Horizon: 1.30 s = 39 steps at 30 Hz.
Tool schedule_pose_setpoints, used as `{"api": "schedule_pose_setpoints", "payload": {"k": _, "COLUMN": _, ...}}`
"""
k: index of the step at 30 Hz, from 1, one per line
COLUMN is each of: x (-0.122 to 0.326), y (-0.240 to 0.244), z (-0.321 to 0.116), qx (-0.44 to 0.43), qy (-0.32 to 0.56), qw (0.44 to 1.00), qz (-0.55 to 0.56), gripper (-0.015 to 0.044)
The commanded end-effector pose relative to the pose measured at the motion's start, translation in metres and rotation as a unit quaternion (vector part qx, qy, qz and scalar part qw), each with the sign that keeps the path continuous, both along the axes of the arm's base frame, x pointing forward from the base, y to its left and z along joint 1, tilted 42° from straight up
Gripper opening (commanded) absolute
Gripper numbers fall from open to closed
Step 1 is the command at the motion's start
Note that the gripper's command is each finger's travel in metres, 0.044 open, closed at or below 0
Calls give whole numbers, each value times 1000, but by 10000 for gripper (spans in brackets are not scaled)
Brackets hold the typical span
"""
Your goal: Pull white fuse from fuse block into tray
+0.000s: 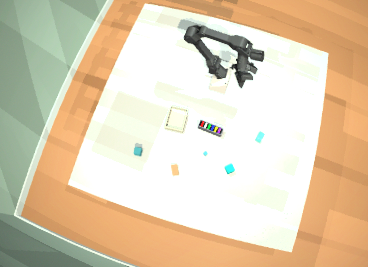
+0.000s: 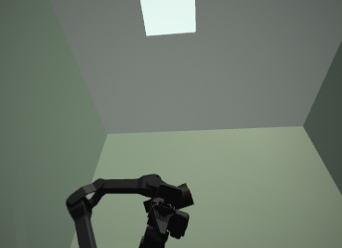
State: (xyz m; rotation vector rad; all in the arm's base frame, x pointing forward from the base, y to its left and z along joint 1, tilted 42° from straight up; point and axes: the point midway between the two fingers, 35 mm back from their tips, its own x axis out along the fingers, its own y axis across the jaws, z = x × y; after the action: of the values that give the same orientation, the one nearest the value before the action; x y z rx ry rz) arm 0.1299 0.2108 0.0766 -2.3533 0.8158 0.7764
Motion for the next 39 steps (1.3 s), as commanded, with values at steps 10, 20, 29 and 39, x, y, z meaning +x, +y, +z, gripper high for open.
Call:
{"api": "schedule_pose_setpoints", "payload": {"k": 10, "x": 120, "y": -82, "z": -28, "qx": 185, "qy": -150, "qw": 840, "qz": -488, "gripper": 73}}
{"api": "schedule_pose_setpoints", "payload": {"k": 20, "x": 159, "y": -161, "z": -42, "qx": 232, "qy": -256, "qw": 649, "qz": -678, "gripper": 73}}
{"api": "schedule_pose_setpoints", "payload": {"k": 29, "x": 174, "y": -216, "z": -52, "qx": 253, "qy": -351, "qw": 457, "qz": -777, "gripper": 73}}
{"api": "schedule_pose_setpoints", "payload": {"k": 39, "x": 174, "y": -220, "z": -56, "qx": 253, "qy": -351, "qw": 457, "qz": -777, "gripper": 73}}
